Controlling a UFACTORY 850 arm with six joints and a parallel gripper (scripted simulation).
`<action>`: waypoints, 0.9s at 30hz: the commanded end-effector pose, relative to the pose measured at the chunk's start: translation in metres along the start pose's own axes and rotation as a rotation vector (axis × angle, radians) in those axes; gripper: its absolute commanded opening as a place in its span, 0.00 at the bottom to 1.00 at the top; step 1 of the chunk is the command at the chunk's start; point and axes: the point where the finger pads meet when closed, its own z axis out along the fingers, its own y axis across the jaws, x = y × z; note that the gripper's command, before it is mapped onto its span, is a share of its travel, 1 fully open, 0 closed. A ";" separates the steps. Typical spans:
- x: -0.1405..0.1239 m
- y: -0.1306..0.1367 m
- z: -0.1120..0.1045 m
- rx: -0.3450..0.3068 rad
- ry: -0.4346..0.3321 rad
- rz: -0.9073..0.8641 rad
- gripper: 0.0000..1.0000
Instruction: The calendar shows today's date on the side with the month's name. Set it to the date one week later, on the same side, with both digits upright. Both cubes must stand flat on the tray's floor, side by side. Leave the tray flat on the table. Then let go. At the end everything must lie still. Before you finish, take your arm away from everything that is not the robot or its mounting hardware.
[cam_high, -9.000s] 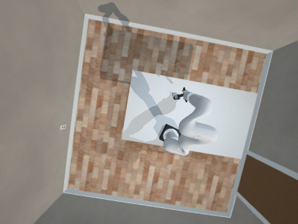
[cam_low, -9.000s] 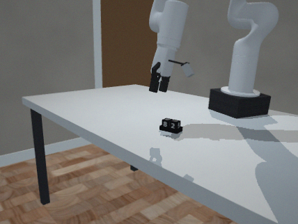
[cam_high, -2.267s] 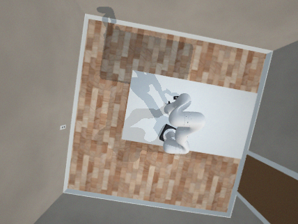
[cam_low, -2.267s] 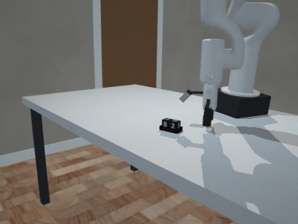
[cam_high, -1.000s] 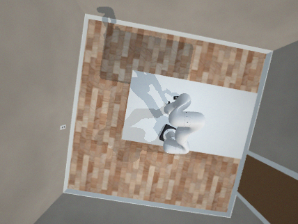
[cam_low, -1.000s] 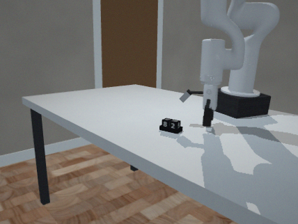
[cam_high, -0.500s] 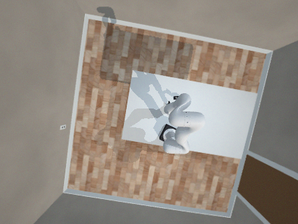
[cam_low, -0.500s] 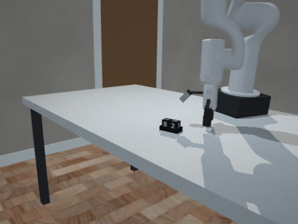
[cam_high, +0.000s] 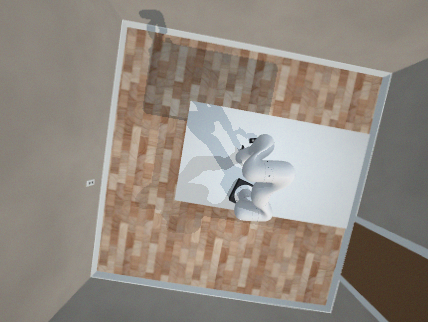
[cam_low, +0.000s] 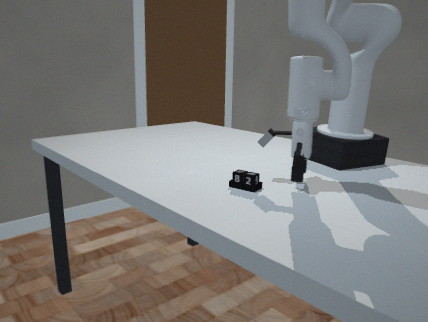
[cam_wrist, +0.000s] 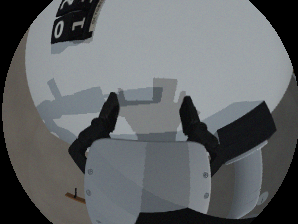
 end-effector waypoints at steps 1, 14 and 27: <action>0.000 -0.001 0.000 0.001 0.000 0.000 1.00; 0.000 -0.001 0.000 0.001 0.000 0.000 1.00; 0.000 0.000 -0.024 0.001 0.000 0.000 1.00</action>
